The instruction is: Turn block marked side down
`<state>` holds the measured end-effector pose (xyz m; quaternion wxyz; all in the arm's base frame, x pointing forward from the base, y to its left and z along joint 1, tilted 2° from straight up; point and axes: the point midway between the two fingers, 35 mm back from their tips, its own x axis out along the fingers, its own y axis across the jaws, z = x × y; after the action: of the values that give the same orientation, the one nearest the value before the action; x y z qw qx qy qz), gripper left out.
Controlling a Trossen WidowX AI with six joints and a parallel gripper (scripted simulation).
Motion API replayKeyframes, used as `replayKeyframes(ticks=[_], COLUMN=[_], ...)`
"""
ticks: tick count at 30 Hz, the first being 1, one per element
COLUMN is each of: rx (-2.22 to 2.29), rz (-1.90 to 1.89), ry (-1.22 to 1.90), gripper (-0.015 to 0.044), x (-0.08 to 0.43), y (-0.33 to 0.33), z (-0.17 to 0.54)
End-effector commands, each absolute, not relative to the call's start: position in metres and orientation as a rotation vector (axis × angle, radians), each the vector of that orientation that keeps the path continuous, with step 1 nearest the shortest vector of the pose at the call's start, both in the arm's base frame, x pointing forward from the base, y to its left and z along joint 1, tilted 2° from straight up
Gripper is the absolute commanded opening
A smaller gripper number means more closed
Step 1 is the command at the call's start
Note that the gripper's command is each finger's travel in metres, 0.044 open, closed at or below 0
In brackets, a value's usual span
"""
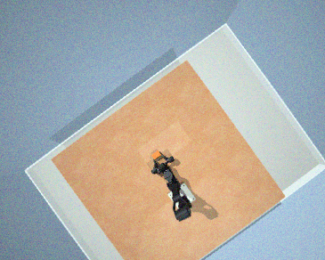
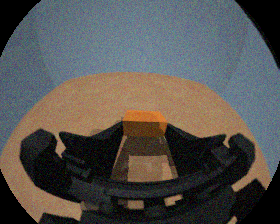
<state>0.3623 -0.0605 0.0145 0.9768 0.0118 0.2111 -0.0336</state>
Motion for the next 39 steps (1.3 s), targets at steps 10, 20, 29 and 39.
replayKeyframes(ticks=[10,20,29,39], rx=[0.025,0.025,0.025,0.025], rz=[-0.066,-0.066,-0.066,-0.066], ry=[0.372,0.372,0.372,0.372], gripper=[0.0,0.0026,0.0263,0.044], x=[0.3575,0.3575,0.3575,0.3575], y=[-0.0593,-0.0593,-0.0593,-0.0593], z=[0.0186,0.0186,0.0186,0.0186])
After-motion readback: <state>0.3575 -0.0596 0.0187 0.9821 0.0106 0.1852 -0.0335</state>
